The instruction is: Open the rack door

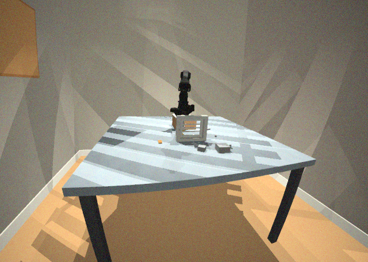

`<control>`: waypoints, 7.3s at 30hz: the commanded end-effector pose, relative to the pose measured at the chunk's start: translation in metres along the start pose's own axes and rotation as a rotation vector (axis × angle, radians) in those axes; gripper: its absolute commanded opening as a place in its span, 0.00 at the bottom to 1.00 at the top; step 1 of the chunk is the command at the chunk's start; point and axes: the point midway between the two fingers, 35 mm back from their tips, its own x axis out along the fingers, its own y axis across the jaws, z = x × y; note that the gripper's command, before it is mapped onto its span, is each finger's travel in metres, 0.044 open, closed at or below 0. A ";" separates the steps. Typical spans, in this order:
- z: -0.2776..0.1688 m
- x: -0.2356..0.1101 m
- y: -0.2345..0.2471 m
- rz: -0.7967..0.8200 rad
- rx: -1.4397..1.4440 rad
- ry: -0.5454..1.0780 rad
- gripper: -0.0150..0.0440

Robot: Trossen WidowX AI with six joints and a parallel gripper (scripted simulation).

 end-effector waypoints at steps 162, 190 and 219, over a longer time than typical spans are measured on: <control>0.003 -0.001 0.187 0.021 0.525 0.003 0.28; 0.021 -0.001 0.205 0.023 0.695 0.004 0.37; 0.023 -0.030 0.205 0.023 0.695 0.003 0.74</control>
